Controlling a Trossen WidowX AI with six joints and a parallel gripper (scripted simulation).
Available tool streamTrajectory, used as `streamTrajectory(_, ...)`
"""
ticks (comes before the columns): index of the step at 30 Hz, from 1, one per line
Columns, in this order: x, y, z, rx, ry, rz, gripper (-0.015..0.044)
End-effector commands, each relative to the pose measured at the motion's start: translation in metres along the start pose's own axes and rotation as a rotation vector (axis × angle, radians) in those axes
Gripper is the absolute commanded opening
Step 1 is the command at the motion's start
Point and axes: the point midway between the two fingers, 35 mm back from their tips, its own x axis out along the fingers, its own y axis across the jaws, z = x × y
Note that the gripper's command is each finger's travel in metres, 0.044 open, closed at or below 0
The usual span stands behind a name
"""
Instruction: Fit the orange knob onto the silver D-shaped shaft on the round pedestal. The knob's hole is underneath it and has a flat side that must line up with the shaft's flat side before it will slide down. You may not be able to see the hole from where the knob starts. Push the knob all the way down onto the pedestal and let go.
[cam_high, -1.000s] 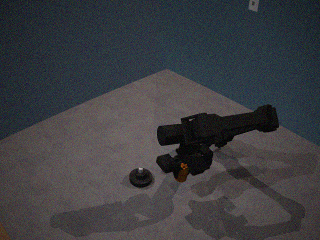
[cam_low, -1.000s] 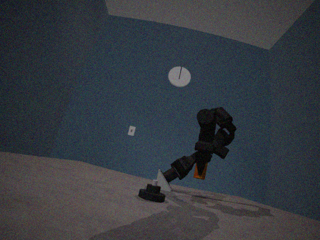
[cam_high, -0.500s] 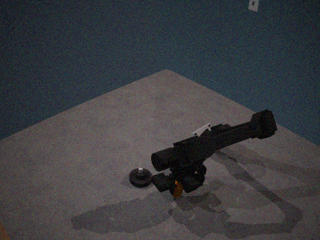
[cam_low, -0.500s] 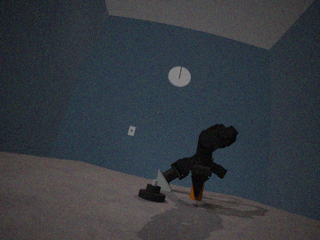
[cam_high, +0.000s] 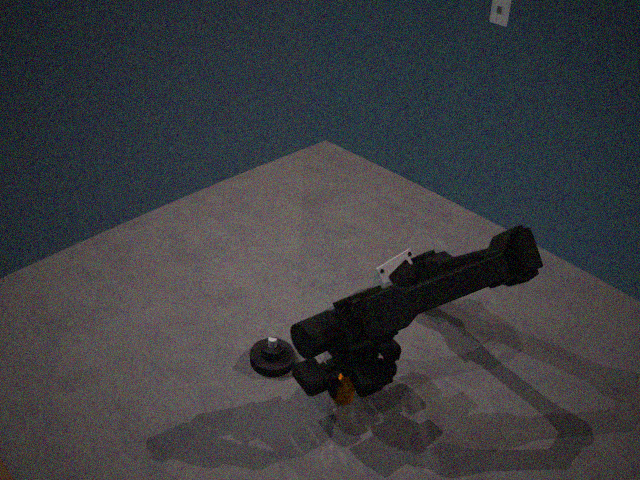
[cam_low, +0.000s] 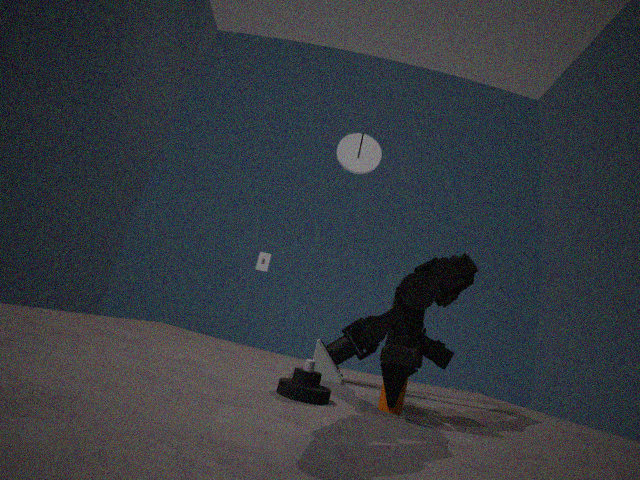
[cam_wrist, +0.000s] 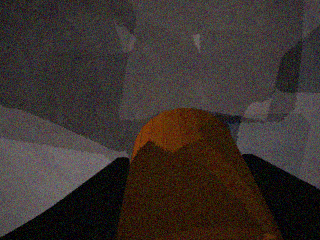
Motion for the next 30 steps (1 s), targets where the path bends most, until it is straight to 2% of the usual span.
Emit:
streamTrajectory(1, 0.000, 0.000, 0.000, 0.000, 0.000, 0.000, 0.0105)
streamTrajectory(6, 0.000, 0.000, 0.000, 0.000, 0.000, 0.000, 0.0236)
streamTrajectory(22, 0.000, 0.000, 0.000, 0.000, 0.000, 0.000, 0.0240)
streamTrajectory(24, -0.010, -0.002, 0.000, 0.001, 0.002, -0.001, 0.0292)
streamTrajectory(28, -0.070, -0.002, -0.001, 0.007, 0.003, 0.001, 0.0398)
streamTrajectory(30, -0.081, -0.001, -0.001, 0.008, 0.001, 0.002, 0.0440)
